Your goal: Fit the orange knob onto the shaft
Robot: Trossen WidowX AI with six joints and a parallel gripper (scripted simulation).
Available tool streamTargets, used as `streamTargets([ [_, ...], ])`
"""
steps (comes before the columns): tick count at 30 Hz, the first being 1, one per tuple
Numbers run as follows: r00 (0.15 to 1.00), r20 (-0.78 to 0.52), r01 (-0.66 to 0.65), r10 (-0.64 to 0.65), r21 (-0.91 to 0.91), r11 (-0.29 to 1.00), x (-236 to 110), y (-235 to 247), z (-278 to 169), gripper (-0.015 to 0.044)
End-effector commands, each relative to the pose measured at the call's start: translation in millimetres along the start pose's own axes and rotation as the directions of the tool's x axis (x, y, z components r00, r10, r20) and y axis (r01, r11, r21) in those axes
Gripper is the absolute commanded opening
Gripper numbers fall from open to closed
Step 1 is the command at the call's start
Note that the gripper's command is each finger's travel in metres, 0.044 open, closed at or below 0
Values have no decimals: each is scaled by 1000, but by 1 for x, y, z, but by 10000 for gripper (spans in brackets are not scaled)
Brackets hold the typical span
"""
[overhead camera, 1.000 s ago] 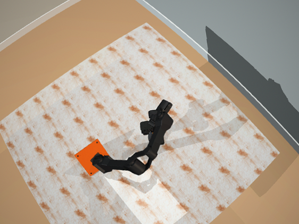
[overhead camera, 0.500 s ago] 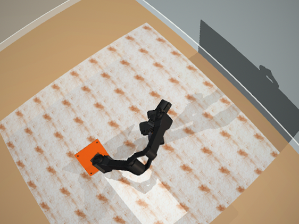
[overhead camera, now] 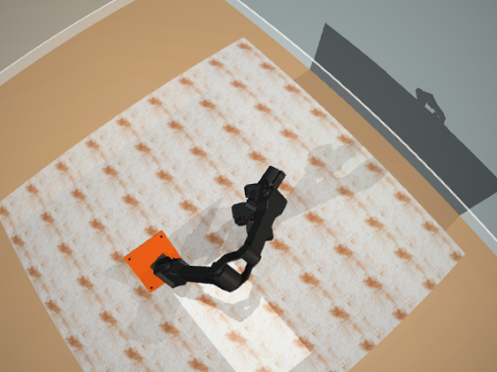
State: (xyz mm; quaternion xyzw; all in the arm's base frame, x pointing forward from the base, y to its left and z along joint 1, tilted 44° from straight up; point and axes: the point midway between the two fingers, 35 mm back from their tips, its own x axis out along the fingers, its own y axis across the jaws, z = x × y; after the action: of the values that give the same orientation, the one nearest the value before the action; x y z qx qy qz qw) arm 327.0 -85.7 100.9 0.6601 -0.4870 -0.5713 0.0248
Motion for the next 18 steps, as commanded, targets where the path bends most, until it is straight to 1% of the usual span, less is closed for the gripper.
streamTargets([
  [1,1000,-2,0,0,-2,1000,0,-2,-1,0],
  [6,1000,-2,0,0,-2,1000,-5,-2,-3,0],
  [10,1000,-2,0,0,-55,998,-6,-2,-4,0],
  [18,1000,-2,0,0,-55,998,-3,-1,-3,0],
])
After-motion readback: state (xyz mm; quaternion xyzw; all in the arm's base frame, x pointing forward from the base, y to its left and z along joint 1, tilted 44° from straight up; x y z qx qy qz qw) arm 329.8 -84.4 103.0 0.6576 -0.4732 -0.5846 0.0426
